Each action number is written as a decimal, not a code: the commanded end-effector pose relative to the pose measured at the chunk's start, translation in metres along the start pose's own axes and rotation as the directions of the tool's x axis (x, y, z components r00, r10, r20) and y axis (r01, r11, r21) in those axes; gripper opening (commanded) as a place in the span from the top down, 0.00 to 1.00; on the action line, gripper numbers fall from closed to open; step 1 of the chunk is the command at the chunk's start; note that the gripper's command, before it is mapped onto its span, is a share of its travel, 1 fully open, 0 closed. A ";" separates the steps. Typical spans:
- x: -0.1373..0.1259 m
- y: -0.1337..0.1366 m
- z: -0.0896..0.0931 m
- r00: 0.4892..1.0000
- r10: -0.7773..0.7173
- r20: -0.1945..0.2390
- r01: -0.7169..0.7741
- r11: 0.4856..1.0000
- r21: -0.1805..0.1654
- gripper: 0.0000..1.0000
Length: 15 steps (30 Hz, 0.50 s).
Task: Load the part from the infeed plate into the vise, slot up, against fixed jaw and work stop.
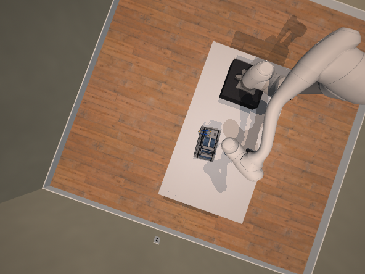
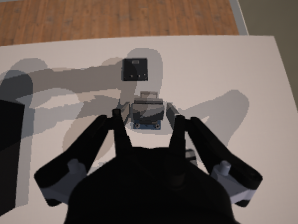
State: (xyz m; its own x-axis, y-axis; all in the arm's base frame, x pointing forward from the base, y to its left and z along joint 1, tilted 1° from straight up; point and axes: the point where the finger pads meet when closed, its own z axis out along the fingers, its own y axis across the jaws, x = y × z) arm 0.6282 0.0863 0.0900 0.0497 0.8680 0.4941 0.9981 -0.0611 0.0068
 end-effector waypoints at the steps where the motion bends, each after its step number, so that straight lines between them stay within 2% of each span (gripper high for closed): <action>1: 0.000 0.000 0.000 1.000 0.000 0.013 0.000 1.000 0.000 0.49; 15: 0.003 0.000 0.000 0.992 0.000 0.126 0.000 1.000 0.000 0.49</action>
State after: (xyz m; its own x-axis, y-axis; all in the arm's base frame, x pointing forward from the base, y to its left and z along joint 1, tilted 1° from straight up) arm 0.6284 0.0889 0.0914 0.0534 0.9177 0.3936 0.9981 -0.0611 0.0070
